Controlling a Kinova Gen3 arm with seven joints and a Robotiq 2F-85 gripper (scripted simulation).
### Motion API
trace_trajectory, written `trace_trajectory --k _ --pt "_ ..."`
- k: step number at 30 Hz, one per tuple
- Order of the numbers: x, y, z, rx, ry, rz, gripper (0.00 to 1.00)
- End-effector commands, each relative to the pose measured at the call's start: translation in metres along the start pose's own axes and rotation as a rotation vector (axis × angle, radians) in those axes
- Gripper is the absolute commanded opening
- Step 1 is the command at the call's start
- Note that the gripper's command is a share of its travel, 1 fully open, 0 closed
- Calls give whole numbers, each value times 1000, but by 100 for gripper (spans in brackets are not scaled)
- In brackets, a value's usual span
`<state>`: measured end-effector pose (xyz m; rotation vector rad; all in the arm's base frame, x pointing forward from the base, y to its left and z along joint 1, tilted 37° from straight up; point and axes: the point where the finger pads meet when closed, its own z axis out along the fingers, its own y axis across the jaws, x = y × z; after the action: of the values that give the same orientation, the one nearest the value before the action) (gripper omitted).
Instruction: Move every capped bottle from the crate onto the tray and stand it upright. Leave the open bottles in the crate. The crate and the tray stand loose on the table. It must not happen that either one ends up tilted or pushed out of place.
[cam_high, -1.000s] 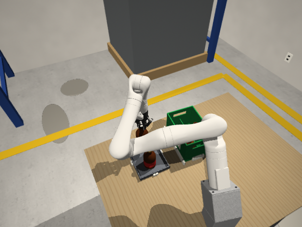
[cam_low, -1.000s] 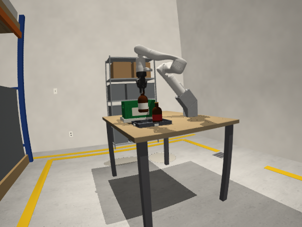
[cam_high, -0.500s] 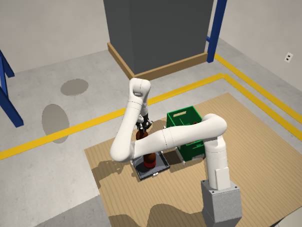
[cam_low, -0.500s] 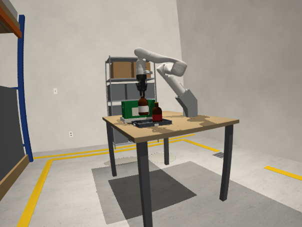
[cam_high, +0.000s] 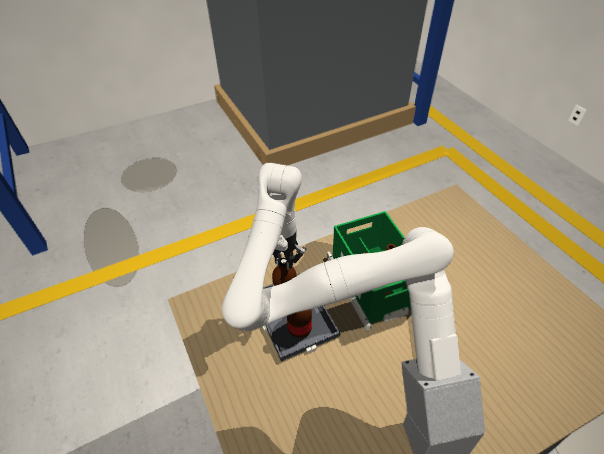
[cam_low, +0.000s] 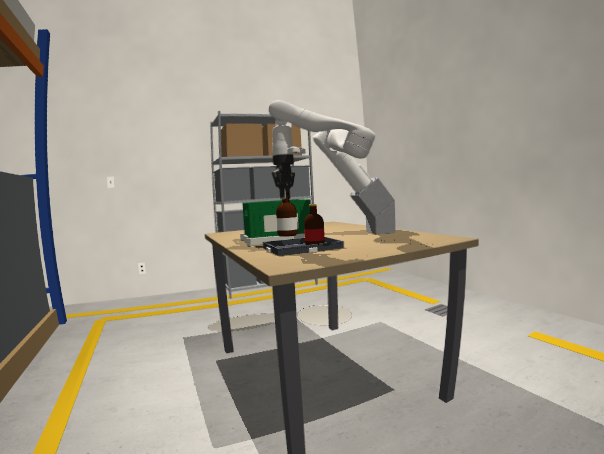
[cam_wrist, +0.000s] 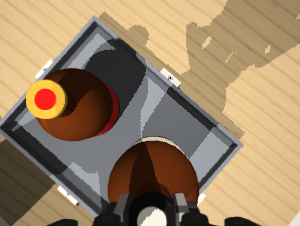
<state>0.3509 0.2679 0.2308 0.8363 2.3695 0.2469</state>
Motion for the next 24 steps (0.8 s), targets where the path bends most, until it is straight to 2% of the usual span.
trace_trajectory --k 1,7,10,24 --pt "-2 -2 9 4 -8 9 0" --pt "-3 -3 21 6 -11 13 0" --pt "-1 -1 17 2 -4 5 0" --pt "-3 -3 28 6 -11 13 0"
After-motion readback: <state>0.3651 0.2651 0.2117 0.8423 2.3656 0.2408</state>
